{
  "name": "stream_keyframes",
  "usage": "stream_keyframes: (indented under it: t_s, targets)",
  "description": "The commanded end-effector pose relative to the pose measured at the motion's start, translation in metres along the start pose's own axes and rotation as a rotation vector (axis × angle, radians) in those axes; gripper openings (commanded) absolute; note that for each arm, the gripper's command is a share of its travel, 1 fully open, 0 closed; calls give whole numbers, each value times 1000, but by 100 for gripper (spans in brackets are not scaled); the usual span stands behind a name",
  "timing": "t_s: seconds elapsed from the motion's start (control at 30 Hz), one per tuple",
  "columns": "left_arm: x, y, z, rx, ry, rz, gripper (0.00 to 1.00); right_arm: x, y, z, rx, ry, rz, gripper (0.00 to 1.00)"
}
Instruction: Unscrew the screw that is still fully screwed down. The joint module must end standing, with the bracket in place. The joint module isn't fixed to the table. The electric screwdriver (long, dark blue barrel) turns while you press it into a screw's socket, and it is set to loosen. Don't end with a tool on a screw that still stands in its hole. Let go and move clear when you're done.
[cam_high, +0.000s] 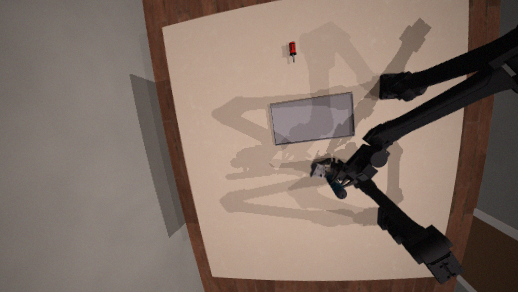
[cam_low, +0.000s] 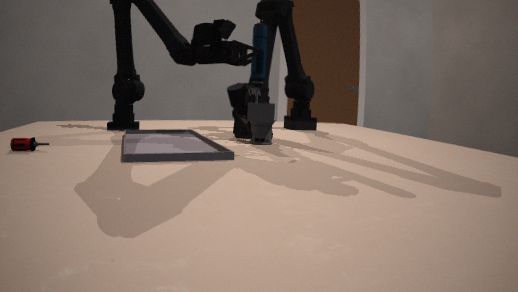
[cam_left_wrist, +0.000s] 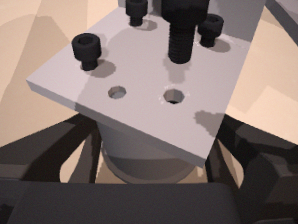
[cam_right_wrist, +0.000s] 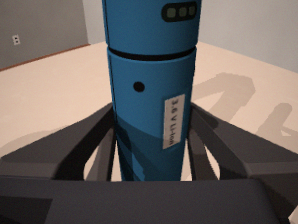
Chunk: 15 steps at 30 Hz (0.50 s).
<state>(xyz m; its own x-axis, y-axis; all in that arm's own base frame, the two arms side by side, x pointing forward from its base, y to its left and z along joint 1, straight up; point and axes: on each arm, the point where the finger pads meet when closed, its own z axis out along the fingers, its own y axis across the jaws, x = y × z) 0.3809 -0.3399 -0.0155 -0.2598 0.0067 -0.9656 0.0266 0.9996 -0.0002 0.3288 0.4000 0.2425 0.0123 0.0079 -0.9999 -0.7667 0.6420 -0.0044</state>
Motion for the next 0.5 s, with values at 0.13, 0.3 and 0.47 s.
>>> stream_keyframes:
  t_s: [0.13,0.3,0.47]
  targets:
    - [11,-3,-4,11,2,16,59,-54,6,23,-8,-118,-6,42]
    - [11,-3,-4,11,2,16,59,-55,7,23,-8,-111,-6,42]
    - [11,-3,-4,11,2,16,59,-55,6,23,-8,-110,-6,42]
